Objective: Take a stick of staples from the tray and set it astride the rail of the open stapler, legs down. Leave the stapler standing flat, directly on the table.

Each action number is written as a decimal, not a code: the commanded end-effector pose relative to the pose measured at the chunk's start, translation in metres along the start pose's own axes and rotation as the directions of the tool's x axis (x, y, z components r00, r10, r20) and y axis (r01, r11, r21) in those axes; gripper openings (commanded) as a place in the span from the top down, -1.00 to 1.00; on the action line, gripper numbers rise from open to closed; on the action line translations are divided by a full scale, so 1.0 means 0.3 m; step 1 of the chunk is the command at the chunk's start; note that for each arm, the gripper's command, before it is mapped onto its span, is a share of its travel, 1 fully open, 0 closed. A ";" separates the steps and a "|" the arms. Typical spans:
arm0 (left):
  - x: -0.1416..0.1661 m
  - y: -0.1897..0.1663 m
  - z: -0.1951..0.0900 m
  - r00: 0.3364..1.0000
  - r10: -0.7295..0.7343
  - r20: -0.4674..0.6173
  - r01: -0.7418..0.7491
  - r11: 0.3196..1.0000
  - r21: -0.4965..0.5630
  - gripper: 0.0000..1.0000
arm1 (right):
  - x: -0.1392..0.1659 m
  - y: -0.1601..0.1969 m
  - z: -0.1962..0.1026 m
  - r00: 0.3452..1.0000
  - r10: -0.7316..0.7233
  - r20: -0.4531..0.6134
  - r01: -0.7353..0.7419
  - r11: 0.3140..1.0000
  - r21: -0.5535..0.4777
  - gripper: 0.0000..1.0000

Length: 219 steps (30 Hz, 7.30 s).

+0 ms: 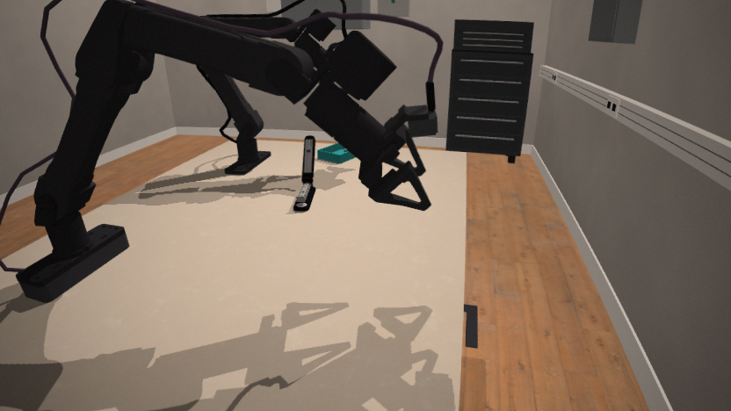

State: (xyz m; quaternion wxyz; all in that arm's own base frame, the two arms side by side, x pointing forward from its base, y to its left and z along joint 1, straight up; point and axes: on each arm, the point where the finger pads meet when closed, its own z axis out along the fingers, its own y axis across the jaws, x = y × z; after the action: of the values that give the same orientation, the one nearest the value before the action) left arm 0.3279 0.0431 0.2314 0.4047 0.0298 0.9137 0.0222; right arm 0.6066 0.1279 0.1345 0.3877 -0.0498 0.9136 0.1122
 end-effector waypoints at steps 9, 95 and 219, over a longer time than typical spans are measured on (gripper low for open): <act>0.336 0.195 0.060 0.938 -0.272 -0.215 0.219 0.946 -0.239 -1.00 | 0.056 0.869 -0.280 0.906 -0.291 0.309 0.372 0.894 -0.251 -1.00; 0.544 0.480 0.253 -0.527 0.717 -0.455 -0.668 -0.019 0.744 -1.00 | 0.611 1.571 -0.983 0.742 -0.330 0.584 0.659 0.522 -0.542 -1.00; 0.582 0.379 0.300 -0.056 -0.938 0.343 0.637 -0.298 -0.711 0.47 | 0.611 1.571 -0.983 0.742 -0.330 0.584 0.659 0.522 -0.542 -1.00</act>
State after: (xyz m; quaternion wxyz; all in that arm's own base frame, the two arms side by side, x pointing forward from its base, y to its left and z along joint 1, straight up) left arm 0.2759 0.1643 0.0400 0.0768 -0.7563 0.6411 0.1054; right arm 0.1908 0.5146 0.2672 0.5233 -0.4419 0.6414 0.3456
